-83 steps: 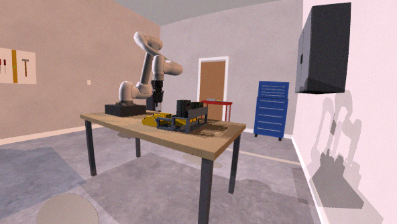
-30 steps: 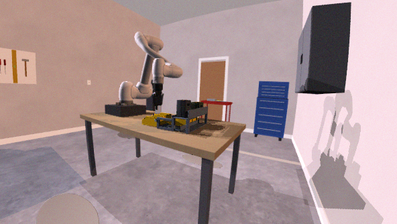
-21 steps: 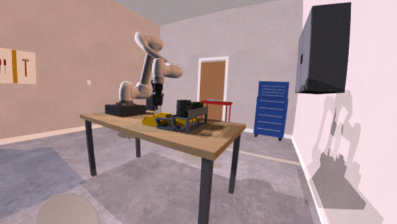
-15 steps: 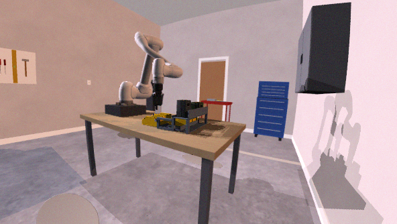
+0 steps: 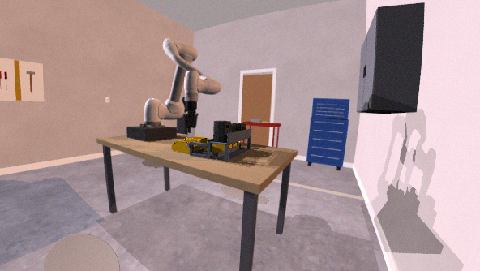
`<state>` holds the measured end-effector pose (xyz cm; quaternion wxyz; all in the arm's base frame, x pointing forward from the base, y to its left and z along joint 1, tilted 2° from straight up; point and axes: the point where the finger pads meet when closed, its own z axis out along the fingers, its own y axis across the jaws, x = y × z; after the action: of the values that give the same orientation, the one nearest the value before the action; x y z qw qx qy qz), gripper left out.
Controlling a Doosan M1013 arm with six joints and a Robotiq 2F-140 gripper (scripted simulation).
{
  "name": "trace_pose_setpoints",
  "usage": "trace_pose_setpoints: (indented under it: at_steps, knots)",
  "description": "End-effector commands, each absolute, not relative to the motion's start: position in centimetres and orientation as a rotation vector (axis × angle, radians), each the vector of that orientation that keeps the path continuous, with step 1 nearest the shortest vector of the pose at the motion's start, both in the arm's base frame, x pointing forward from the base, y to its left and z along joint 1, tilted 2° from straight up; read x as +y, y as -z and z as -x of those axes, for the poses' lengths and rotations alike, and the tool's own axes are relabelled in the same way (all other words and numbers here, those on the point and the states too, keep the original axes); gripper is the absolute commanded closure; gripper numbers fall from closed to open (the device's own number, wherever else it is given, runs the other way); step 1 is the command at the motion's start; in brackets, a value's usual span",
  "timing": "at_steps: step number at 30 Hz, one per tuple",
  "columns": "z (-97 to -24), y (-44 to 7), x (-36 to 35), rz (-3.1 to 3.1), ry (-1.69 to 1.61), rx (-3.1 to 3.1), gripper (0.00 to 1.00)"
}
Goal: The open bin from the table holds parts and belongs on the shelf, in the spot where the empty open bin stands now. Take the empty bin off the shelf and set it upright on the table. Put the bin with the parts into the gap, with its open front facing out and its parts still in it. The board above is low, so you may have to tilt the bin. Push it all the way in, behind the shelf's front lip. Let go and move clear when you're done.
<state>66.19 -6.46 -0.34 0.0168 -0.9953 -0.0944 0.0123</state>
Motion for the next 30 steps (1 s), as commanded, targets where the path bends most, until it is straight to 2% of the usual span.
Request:
trace_pose_setpoints:
  at_steps: [1, 30]
  knots:
    - [-66.1, 0.9, -6.4, 3.096, -0.043, -0.300, 0.76]
    - [-66.0, 4.6, -6.3, 3.096, -0.043, -0.300, 0.76]
